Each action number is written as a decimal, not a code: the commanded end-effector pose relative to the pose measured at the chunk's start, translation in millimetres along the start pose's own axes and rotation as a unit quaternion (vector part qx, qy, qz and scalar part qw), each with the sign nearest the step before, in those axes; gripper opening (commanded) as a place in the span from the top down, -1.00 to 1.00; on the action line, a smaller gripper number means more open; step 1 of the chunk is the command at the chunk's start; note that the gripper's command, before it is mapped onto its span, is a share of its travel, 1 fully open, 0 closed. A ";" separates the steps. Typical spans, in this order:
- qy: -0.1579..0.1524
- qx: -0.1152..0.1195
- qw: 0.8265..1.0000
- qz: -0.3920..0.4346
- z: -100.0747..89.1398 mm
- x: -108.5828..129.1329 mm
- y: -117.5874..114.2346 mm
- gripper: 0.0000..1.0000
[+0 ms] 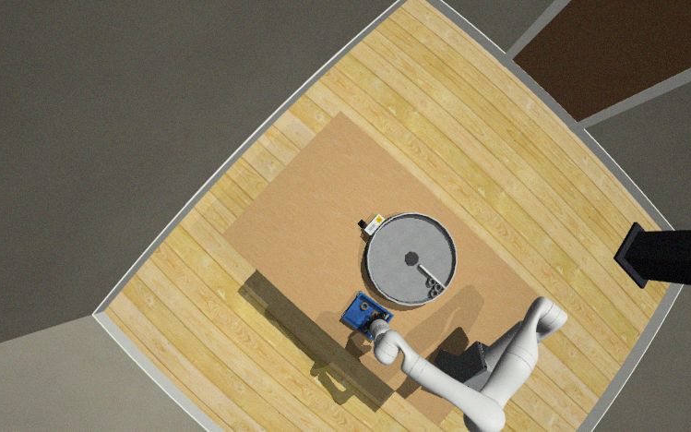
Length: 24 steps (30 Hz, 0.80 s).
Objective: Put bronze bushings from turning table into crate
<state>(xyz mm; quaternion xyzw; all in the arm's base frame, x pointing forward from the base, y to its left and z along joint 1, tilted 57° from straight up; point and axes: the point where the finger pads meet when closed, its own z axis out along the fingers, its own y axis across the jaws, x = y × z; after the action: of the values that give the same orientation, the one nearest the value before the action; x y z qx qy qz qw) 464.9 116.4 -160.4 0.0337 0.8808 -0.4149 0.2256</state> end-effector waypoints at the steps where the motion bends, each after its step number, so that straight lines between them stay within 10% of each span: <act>1: 0.001 0.003 1.000 0.000 12.3 0.7 -1.9 1.00; 24: 0.001 0.003 1.000 0.000 25.2 0.7 -1.9 1.00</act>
<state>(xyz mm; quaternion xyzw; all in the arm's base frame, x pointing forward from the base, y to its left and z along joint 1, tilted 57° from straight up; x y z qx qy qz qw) 472.7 95.7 -173.5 0.0351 0.8799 -0.4176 0.2239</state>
